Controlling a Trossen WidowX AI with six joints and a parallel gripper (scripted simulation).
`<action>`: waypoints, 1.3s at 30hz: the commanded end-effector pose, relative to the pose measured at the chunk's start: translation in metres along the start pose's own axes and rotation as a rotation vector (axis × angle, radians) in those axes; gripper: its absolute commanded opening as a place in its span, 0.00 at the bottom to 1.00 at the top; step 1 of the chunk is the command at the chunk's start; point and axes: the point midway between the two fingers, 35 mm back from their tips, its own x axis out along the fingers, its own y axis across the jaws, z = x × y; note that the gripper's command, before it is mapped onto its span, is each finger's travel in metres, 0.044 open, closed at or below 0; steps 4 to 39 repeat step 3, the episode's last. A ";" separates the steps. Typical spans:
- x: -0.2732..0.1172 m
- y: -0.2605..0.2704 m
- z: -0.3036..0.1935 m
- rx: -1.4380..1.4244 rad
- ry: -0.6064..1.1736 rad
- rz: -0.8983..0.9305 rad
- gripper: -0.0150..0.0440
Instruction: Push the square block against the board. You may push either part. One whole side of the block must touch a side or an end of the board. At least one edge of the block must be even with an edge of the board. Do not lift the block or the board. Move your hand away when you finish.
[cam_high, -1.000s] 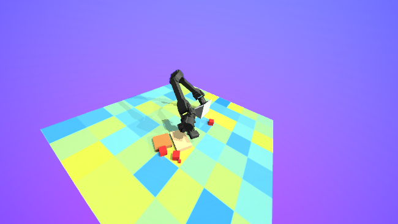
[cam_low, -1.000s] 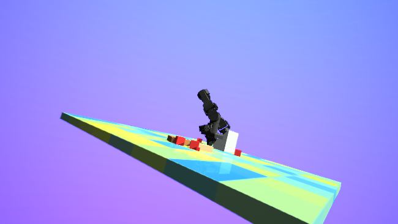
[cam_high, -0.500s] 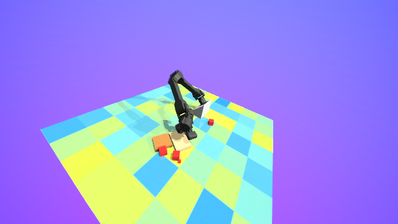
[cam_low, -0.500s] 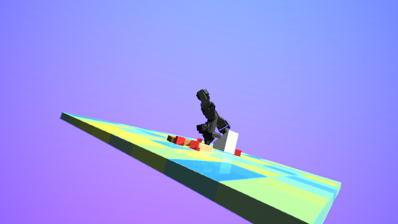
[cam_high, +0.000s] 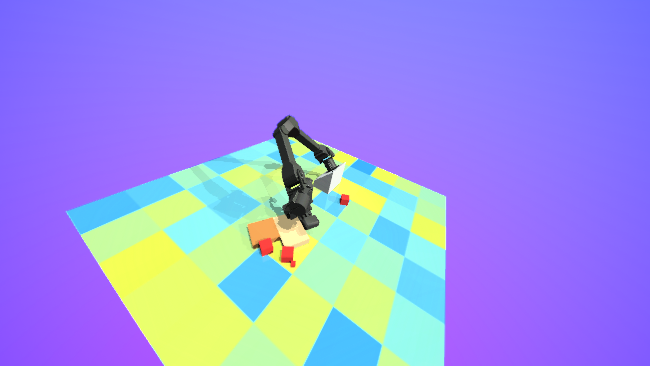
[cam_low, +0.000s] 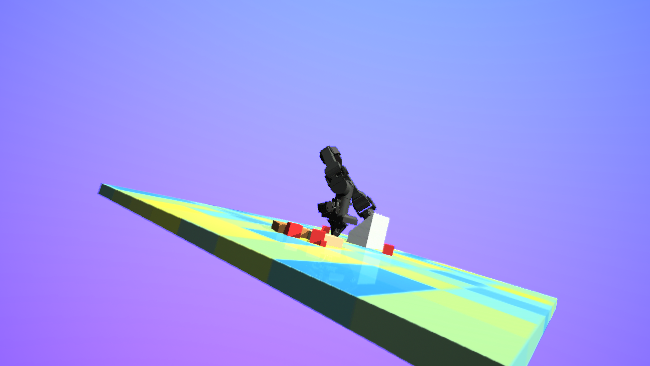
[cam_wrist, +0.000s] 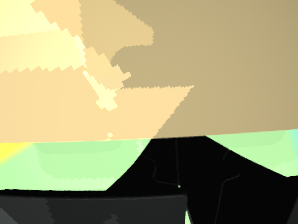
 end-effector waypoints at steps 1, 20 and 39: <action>0.000 0.000 -0.002 0.005 -0.007 -0.003 0.25; 0.000 0.000 -0.006 0.004 -0.006 -0.003 0.25; 0.000 0.000 -0.006 0.004 -0.006 -0.003 0.25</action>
